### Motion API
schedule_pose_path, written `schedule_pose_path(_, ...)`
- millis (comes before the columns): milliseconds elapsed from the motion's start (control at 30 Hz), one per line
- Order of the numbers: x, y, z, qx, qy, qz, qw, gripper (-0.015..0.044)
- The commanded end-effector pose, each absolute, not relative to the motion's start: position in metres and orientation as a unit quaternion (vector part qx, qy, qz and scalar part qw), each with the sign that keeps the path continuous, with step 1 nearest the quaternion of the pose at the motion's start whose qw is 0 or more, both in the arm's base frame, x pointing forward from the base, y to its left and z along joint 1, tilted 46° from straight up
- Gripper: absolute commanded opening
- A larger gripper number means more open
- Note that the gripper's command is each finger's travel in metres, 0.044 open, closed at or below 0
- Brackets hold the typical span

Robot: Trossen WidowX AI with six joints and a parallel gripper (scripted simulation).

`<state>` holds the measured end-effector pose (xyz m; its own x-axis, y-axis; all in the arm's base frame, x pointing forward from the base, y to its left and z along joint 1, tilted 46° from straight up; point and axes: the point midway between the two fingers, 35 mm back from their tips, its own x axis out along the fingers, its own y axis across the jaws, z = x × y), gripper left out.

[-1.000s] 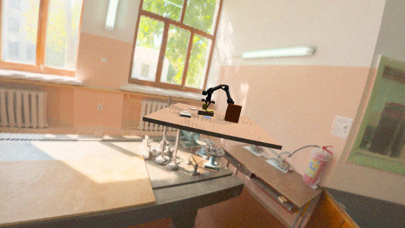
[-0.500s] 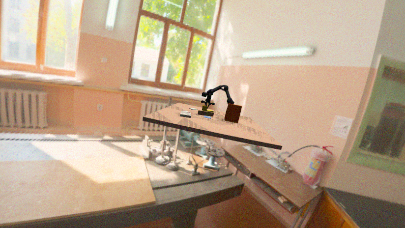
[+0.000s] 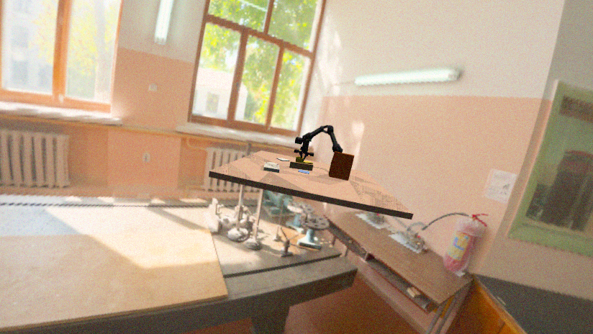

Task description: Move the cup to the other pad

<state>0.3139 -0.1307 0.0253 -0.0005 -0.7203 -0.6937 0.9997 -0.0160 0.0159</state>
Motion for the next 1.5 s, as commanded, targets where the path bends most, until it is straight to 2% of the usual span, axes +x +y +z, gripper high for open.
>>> schedule_pose_path(0, 0.312, -0.135, 0.019, 0.267, 0.26, -0.66, 0.652, 0.0)
schedule_pose_path(667, 0.312, -0.139, 0.018, 0.27, 0.257, -0.66, 0.652, 0.0)
schedule_pose_path(867, 0.312, -0.139, 0.018, 0.27, 0.257, -0.66, 0.652, 0.0147)
schedule_pose_path(1467, 0.313, -0.128, 0.027, 0.27, 0.259, -0.66, 0.652, 0.0147)
